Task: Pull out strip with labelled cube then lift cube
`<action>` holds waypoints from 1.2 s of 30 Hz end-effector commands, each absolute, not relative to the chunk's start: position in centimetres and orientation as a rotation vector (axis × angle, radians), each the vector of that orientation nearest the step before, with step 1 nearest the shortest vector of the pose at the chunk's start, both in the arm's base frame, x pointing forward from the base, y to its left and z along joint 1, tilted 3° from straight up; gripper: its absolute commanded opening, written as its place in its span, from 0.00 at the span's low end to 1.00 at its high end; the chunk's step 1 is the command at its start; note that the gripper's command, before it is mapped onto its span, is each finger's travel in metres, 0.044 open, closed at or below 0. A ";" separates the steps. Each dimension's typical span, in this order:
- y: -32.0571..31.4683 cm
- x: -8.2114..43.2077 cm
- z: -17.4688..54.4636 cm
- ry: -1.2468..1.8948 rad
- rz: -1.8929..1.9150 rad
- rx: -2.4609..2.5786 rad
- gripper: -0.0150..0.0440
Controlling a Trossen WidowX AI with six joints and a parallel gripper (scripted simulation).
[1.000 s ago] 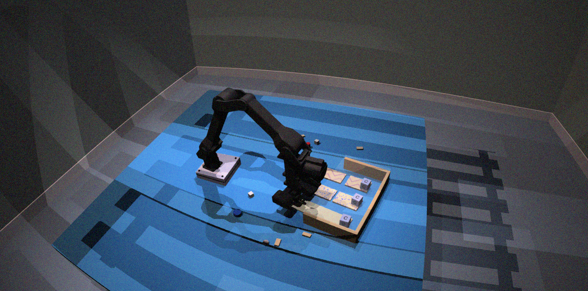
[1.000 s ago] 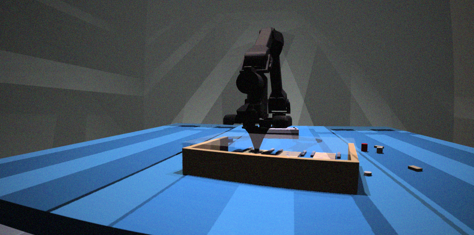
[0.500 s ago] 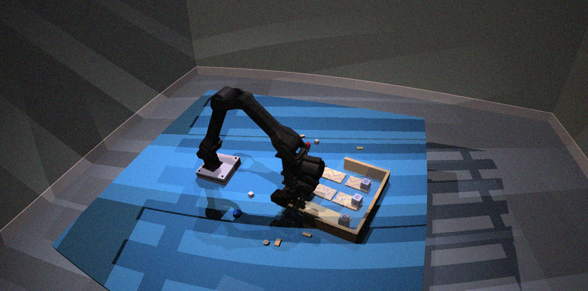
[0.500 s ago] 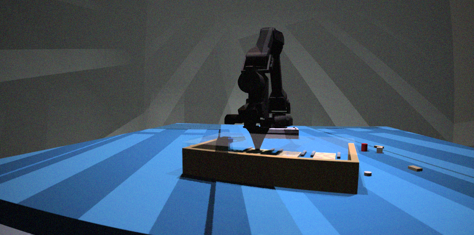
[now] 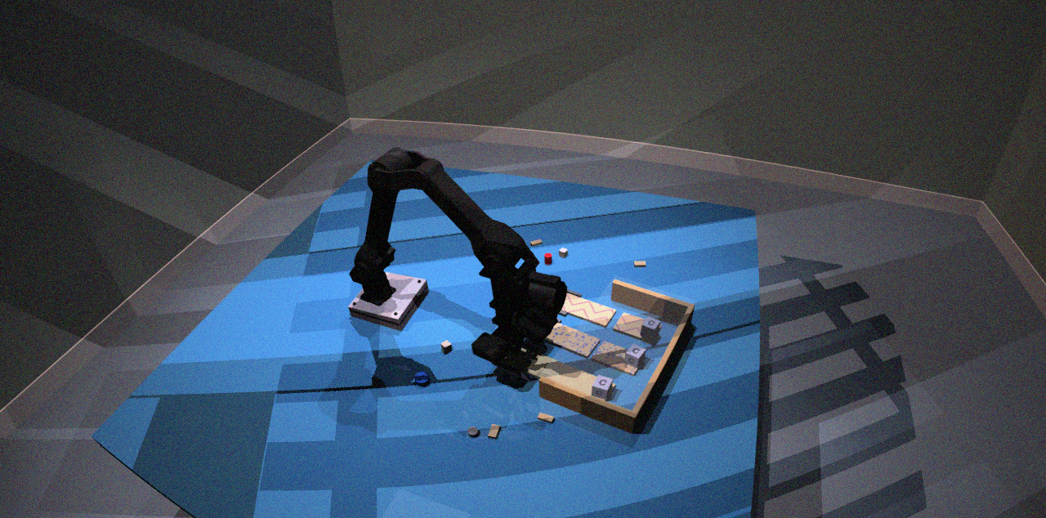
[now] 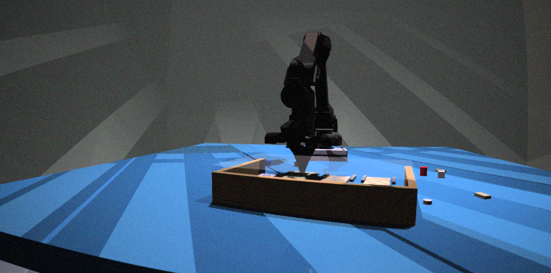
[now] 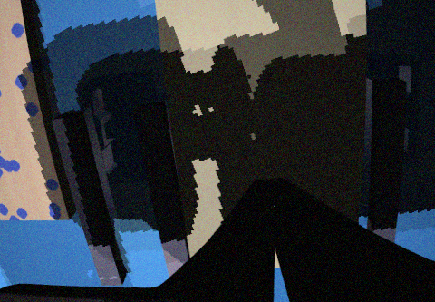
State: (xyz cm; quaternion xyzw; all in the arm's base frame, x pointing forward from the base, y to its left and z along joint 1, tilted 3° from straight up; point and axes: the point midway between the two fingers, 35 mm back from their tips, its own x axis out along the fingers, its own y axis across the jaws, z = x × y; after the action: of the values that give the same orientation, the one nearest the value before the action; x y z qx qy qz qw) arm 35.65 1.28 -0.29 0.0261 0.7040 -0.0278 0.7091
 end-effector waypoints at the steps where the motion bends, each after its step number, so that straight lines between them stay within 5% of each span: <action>1: 1.3 34.2 -0.9 1.590 -0.070 0.060 0.25; 36: 1.5 29.2 -1.0 1.594 -0.070 0.060 0.25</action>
State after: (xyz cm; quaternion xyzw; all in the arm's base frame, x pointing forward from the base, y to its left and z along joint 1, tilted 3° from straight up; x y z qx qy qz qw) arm 30.73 1.55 -0.31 0.0263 0.7028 -0.0277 0.7104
